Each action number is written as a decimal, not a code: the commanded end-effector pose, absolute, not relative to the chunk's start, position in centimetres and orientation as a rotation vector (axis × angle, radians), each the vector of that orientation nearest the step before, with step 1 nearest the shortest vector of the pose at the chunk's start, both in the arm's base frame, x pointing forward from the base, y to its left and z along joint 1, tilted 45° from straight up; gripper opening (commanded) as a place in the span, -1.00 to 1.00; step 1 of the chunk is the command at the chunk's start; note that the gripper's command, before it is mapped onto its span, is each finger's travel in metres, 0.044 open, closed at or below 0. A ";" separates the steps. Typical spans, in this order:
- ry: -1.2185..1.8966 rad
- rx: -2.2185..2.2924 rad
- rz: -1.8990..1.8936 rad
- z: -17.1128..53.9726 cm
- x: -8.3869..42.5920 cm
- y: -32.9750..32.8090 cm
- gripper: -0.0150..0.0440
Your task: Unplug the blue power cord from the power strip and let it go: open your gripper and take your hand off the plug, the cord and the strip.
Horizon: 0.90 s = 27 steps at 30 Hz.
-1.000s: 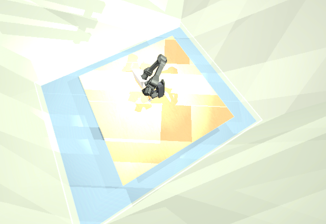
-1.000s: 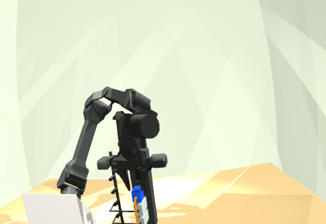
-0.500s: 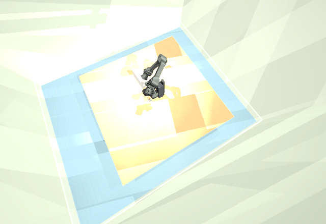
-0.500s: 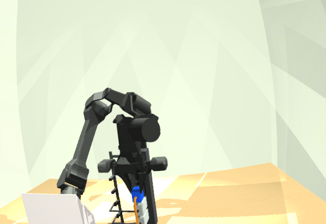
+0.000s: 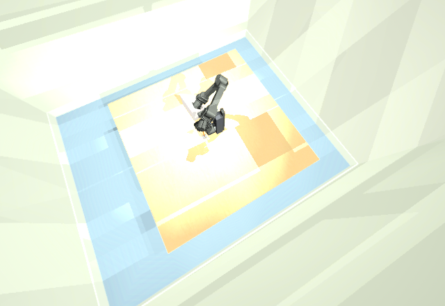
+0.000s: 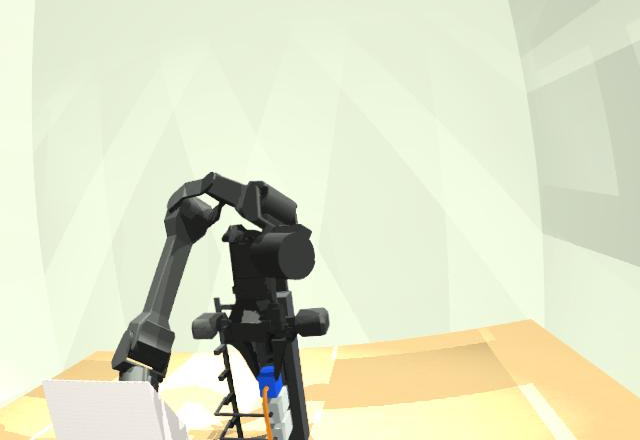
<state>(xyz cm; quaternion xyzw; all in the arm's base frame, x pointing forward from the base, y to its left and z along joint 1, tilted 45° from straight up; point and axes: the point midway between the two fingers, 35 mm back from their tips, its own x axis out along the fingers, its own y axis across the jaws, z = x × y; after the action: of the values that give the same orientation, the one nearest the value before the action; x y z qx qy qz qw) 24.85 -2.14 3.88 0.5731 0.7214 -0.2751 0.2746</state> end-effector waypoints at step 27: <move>1.927 1.539 -0.744 0.8 25.4 -6.1 -0.49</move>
<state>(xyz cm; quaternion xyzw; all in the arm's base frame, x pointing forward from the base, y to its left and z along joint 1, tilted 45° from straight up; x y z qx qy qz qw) 25.17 -4.55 1.43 0.5731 0.7256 -0.2714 0.2672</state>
